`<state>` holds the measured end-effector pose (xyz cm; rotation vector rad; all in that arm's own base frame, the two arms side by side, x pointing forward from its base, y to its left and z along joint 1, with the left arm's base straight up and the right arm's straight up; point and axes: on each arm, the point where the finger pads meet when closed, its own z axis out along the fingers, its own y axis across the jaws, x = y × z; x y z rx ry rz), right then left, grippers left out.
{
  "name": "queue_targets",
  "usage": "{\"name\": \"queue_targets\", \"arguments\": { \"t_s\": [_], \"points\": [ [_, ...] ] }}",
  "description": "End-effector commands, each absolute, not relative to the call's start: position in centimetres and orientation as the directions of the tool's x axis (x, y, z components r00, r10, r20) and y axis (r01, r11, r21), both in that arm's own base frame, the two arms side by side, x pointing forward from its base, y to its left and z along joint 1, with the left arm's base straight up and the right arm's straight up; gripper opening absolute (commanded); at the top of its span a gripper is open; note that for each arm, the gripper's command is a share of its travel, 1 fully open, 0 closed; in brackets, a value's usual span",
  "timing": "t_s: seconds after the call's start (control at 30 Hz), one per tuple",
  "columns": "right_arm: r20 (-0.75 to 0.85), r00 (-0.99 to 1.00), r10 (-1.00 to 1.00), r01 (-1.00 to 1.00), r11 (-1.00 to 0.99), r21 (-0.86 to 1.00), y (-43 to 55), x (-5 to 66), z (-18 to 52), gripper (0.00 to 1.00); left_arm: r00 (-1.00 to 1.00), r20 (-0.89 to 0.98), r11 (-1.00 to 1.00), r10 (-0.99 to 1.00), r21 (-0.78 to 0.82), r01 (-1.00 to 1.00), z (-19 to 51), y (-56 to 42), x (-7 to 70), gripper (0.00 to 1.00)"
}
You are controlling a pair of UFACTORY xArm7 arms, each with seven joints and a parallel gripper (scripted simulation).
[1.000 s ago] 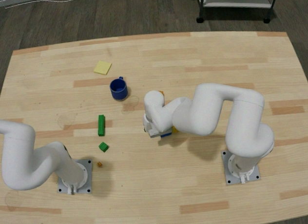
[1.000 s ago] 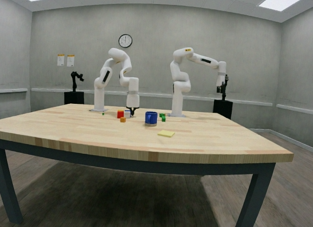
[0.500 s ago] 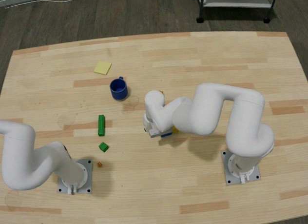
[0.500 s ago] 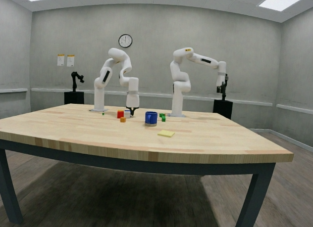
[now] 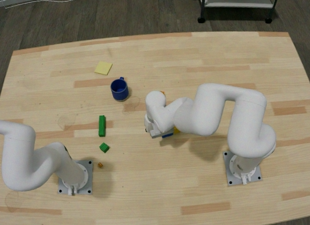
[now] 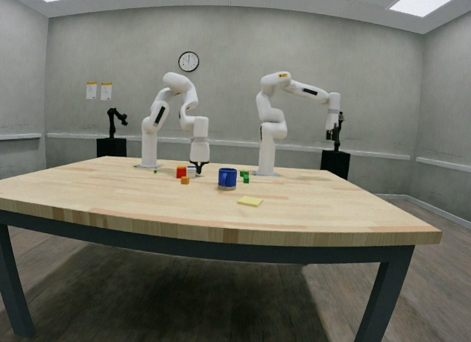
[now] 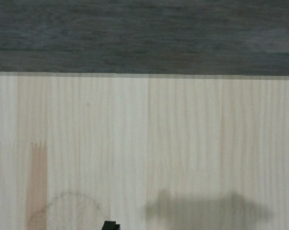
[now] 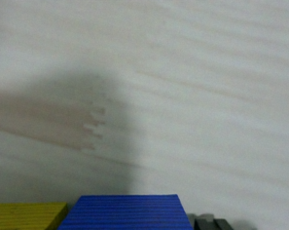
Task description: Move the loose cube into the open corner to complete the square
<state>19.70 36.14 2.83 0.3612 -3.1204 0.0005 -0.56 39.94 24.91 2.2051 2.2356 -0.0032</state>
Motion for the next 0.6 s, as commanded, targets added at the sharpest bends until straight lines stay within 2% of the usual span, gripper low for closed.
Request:
{"name": "queue_targets", "arguments": {
  "t_s": [0.0, 0.57],
  "points": [
    [-0.001, -0.974, -0.228, -0.228, 0.974, 0.002, 36.21, 19.75, 2.91, 0.0, -0.014, 0.0, 0.014, 1.0, 0.0, 1.0, 25.0, 40.0, -0.55, 1.0],
    [-0.001, -0.974, -0.228, -0.228, 0.974, 0.002, 36.01, 19.8, 2.9, 0.0, -0.014, 0.0, 0.014, 1.0, 0.0, 1.0, 25.0, 40.0, -0.55, 1.0]
  ]
}}
